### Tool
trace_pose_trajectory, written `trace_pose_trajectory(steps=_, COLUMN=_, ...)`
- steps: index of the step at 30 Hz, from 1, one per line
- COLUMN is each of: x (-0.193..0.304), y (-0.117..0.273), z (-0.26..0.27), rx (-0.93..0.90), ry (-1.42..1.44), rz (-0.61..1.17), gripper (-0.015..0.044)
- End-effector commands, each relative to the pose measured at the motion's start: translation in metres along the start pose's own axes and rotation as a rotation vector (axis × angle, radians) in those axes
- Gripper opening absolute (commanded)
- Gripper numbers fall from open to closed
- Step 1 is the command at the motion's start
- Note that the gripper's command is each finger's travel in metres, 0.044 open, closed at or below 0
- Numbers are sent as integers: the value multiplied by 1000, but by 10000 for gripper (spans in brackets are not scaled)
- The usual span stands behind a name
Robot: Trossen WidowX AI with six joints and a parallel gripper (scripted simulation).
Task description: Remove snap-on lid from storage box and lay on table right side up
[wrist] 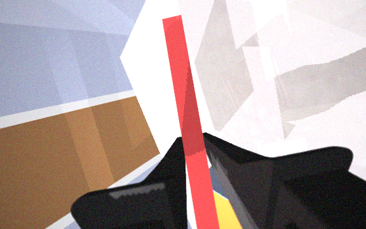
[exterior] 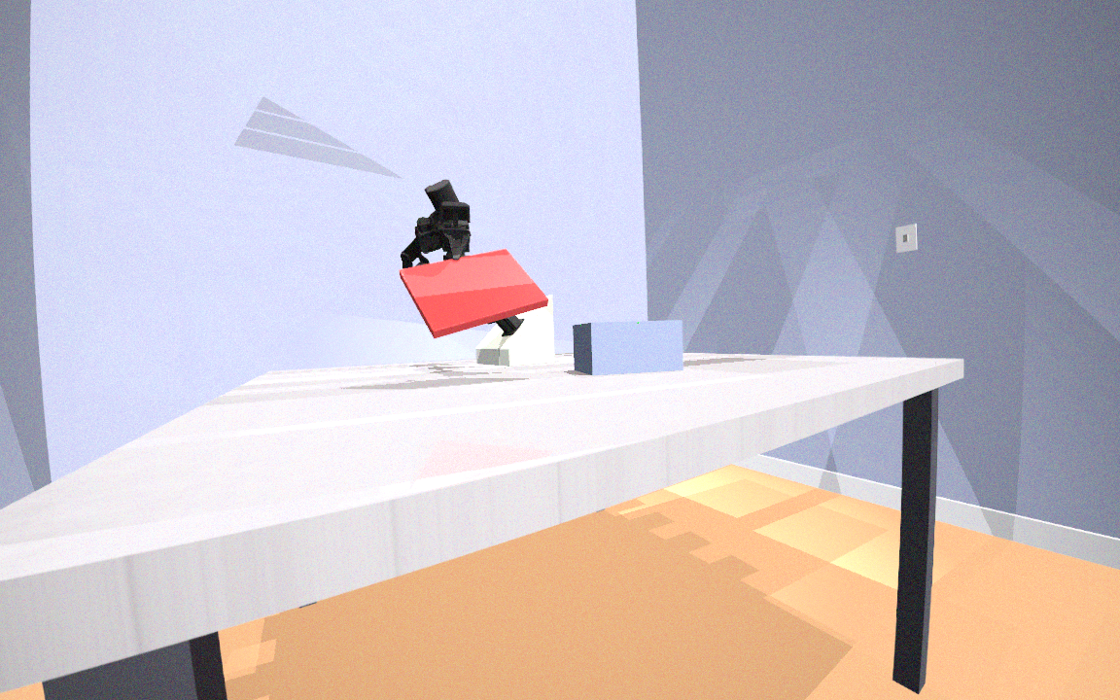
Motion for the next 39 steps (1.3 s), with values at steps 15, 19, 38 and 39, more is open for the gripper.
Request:
trace_pose_trajectory(steps=15, x=-41, y=3, z=4, rx=-17, ry=-10, rz=3, gripper=0)
trace_pose_trajectory(steps=19, x=-49, y=3, z=4, rx=-18, ry=-11, rz=3, gripper=0)
trace_pose_trajectory(steps=38, x=-61, y=-1, z=0, rx=-20, ry=-11, rz=1, gripper=0)
trace_pose_trajectory(steps=39, x=-61, y=-1, z=-1, rx=-20, ry=-11, rz=1, gripper=0)
Point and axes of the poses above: the point midway between the two fingers, 35 mm back from their tips, its own y axis back along the fingers, its own z axis across the jaws, x = y × z, the point moved 9 cm from there along y, back along the fingers, and after that the axes turned 4 degrees about -y, right-handed, at the moved point
